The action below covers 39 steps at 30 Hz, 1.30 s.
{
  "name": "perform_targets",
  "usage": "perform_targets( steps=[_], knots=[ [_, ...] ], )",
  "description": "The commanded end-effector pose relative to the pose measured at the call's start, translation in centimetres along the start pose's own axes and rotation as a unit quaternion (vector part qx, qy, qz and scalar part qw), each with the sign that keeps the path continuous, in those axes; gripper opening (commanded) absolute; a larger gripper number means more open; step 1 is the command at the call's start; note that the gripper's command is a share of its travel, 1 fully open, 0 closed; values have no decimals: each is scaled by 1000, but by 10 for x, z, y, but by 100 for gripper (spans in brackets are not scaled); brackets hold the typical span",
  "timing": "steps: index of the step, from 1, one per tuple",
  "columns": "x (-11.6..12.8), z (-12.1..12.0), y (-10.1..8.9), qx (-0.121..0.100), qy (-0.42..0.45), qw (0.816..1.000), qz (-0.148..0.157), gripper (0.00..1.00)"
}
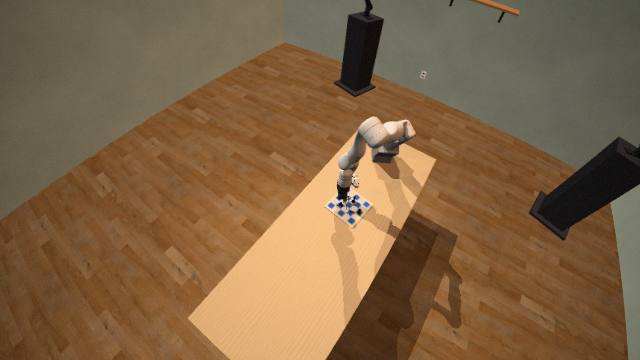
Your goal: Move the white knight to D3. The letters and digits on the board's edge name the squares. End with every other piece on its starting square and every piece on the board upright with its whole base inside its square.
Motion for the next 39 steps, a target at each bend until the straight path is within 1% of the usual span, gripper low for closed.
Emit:
perform_targets(
  steps=[1, 39],
  knots=[
    [0, 0, 0, 0, 0, 1000, -1, 0],
    [0, 0, 4, 0, 0, 1000, -1, 0]
  ],
)
Point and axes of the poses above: the point where the finger pads meet when closed, its own y axis out along the fingers, its own z axis across the jaws, x = y × z, the point moved 8 cm from there along -y, back along the fingers, and after that the axes turned 7 degrees about y, right-handed, at the moved point
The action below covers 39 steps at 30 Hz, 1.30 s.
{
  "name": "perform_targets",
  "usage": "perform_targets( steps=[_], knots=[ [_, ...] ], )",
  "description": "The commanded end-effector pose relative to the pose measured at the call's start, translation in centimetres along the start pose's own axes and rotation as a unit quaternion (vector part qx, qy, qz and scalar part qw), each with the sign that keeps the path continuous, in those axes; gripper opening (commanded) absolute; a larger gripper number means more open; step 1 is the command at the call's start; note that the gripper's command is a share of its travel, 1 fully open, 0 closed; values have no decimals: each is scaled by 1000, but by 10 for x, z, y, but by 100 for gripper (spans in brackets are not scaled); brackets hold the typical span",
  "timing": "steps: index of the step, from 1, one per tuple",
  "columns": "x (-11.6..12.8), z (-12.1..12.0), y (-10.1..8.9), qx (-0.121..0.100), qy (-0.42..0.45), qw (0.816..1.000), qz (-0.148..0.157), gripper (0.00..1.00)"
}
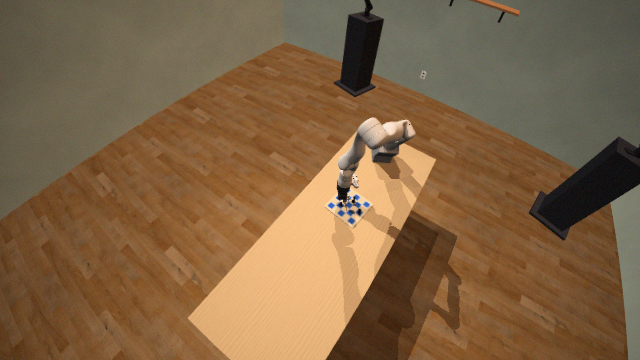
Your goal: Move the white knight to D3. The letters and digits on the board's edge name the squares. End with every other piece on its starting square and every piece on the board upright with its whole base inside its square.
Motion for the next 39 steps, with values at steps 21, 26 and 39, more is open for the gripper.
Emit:
perform_targets(
  steps=[21, 26, 39],
  knots=[
    [0, 0, 0, 0, 0, 1000, -1, 0],
    [0, 0, 0, 0, 0, 1000, -1, 0],
    [0, 0, 0, 0, 0, 1000, -1, 58]
  ],
)
Point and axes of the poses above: the point where the finger pads meet when closed, its own y axis out along the fingers, its own z axis across the jaws, x = y × z, the point moved 8 cm from there along -y, back along the fingers, and after that the axes turned 7 degrees about y, right-handed, at the moved point
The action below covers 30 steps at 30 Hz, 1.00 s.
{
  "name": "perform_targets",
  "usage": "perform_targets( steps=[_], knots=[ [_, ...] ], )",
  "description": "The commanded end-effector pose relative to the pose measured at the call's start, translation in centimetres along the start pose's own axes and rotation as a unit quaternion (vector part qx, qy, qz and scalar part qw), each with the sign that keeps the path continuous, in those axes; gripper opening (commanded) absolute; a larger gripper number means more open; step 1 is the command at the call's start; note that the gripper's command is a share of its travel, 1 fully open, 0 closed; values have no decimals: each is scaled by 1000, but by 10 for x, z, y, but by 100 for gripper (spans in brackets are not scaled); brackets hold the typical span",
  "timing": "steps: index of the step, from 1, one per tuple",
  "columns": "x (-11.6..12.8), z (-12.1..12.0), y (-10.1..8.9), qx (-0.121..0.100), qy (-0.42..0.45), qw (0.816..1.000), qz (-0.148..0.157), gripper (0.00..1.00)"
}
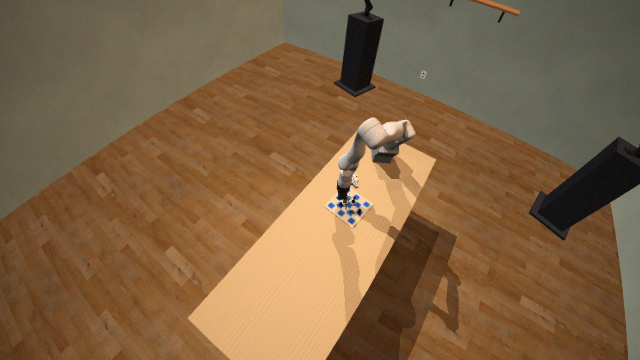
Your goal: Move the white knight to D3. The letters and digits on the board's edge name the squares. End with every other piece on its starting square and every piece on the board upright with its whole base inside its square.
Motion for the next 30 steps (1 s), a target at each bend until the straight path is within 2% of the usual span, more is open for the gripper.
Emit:
perform_targets(
  steps=[1, 2, 3, 20, 30],
  knots=[
    [0, 0, 0, 0, 0, 1000, -1, 58],
    [0, 0, 0, 0, 0, 1000, -1, 58],
    [0, 0, 0, 0, 0, 1000, -1, 73],
    [0, 0, -2, 0, 0, 1000, -1, 73],
    [0, 0, -18, 0, 0, 1000, -1, 73]
  ],
)
Point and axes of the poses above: the point where the finger pads meet when closed, its own y axis out along the fingers, its own z axis across the jaws, x = y × z, the point moved 8 cm from there along -y, back along the fingers, and after that the axes turned 7 degrees about y, right-handed, at the moved point
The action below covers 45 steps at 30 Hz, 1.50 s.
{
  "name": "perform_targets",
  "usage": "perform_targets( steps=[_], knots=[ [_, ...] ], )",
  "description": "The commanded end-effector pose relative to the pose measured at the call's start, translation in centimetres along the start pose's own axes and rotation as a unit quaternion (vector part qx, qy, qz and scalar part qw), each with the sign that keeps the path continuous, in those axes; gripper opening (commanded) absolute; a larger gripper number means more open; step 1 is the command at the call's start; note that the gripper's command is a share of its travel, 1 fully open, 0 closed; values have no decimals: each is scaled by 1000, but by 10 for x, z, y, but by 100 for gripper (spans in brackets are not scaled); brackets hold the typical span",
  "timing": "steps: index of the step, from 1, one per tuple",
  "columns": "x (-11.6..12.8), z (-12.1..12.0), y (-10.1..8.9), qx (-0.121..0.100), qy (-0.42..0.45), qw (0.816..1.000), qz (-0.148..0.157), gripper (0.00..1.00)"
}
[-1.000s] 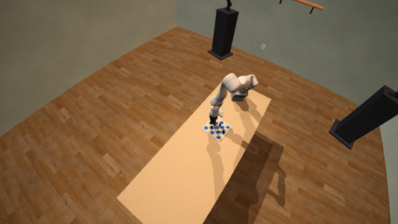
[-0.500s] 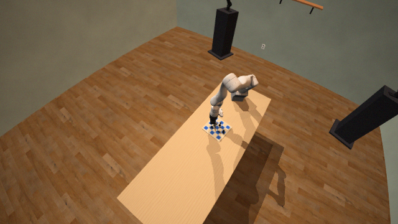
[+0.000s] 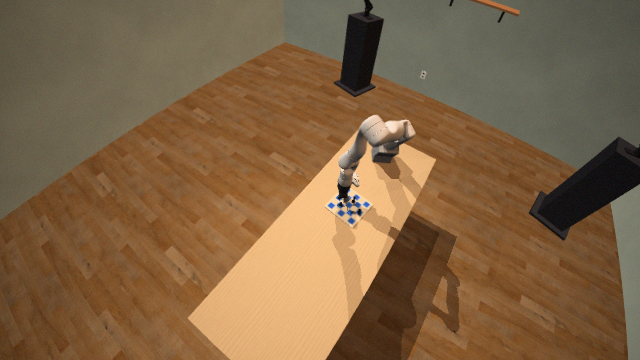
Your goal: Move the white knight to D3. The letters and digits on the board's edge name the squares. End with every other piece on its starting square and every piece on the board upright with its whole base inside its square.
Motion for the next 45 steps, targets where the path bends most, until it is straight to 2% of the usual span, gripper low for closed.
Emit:
perform_targets(
  steps=[1, 6, 21, 32, 41, 42, 45],
  knots=[
    [3, 2, -9, 3, 0, 1000, -6, 73],
    [3, 1, -17, 3, 0, 1000, -6, 73],
    [3, 1, -61, 3, 0, 1000, -6, 73],
    [2, 1, -77, 3, 0, 1000, -6, 73],
    [2, 1, -79, 2, 0, 1000, -6, 73],
    [2, 1, -79, 2, 0, 1000, -6, 100],
    [2, 1, -79, 2, 0, 1000, -6, 100]
  ],
)
Point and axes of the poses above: the point where the finger pads meet when closed, its own y axis out along the fingers, its own z axis across the jaws, x = y × z, the point moved 8 cm from there along -y, back along the fingers, and after that the axes turned 7 degrees about y, right-handed, at the moved point
